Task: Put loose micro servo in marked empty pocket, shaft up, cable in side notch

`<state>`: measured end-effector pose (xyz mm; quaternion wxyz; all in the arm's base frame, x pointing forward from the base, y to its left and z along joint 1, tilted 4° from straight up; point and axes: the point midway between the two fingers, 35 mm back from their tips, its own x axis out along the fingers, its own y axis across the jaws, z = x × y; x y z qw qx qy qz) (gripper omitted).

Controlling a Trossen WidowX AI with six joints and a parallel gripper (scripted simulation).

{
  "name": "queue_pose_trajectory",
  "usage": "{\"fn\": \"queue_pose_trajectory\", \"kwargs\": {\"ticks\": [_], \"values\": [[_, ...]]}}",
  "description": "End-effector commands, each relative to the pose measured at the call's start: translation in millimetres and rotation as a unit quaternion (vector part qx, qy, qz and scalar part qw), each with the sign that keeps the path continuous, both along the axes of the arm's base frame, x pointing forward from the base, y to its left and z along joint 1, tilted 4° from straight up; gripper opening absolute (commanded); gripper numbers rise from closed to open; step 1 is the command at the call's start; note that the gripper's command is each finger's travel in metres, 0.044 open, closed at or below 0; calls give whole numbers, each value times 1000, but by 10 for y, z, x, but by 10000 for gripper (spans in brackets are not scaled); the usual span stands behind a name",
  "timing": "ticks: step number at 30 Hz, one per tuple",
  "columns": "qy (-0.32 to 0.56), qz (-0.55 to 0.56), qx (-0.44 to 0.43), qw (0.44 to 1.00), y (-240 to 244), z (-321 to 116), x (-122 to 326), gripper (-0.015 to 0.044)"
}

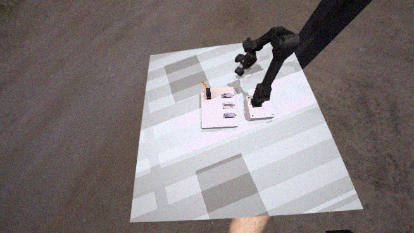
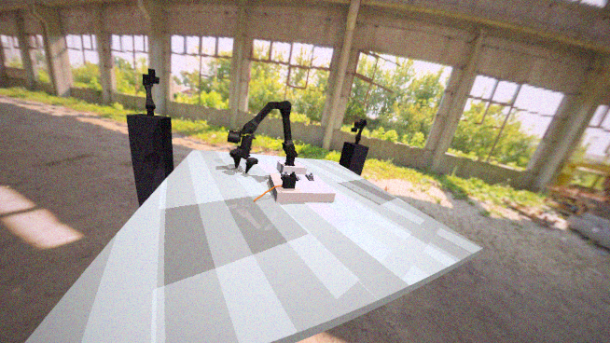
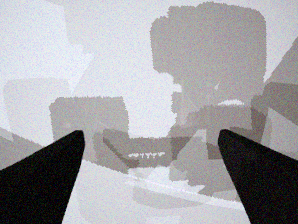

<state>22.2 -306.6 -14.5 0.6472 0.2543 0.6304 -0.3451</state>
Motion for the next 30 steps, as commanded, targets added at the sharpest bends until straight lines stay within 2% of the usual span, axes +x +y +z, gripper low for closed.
{"fn": "queue_pose_trajectory", "kwargs": {"ticks": [1, 2, 17, 30], "values": [[0, 3, 0, 1000, -1, 2, 9, 426], [0, 7, 0, 1000, -3, 6, 23, 440], [7, 168, 8, 986, 28, 134, 598, 440], [19, 346, 16, 938, 159, 301, 1195, 440]]}}
